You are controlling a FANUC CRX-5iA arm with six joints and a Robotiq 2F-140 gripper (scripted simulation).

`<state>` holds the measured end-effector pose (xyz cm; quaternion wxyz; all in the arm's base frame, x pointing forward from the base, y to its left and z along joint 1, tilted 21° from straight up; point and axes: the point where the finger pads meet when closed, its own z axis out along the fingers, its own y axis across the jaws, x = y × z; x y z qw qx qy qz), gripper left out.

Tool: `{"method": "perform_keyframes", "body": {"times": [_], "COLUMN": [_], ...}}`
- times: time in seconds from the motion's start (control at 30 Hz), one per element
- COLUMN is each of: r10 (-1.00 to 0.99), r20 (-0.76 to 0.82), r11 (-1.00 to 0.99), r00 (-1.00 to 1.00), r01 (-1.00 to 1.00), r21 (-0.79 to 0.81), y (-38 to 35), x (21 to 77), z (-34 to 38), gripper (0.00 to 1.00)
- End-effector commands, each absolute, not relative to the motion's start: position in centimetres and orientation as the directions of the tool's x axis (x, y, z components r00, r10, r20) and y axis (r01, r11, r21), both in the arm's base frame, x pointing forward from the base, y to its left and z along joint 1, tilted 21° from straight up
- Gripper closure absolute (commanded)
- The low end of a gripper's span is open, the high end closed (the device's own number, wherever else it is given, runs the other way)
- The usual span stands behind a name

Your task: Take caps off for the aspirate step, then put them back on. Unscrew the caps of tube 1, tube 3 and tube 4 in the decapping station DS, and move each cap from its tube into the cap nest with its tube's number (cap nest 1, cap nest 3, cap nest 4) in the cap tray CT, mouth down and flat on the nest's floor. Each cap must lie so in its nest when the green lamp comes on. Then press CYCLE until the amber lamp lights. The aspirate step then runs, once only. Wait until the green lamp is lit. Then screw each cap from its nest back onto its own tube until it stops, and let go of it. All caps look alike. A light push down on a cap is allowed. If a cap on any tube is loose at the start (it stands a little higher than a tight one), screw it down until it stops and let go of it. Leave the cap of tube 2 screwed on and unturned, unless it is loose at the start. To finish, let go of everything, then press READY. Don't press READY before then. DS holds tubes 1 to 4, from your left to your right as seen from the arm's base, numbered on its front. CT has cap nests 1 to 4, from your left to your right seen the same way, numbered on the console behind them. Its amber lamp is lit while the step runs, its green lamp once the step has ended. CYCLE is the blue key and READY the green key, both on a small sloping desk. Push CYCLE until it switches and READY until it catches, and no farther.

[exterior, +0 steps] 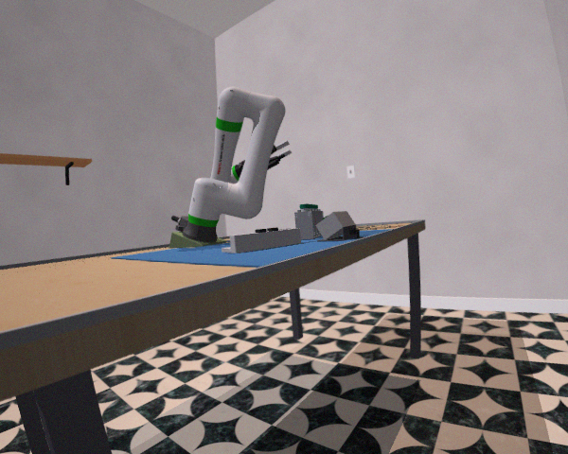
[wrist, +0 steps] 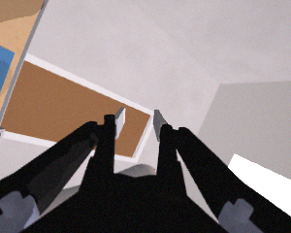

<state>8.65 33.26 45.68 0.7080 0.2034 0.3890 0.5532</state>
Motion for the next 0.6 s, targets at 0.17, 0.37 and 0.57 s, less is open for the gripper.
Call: {"method": "perform_keyframes", "body": {"times": [0.17, 0.37, 0.57], "r10": [0.946, 0.951, 0.95], "r20": [-0.301, -0.254, -0.245], "r11": [0.314, 0.31, 0.307], "r00": [0.12, 0.179, 0.191], "r01": [-0.57, -0.479, -0.462], "r21": [0.759, 0.821, 0.832], "y": [32.4, 31.5, 30.8], "x": [12.6, 14.9, 16.7], "z": [45.5, 45.2, 44.9], "gripper": [0.65, 0.65, 0.65]}}
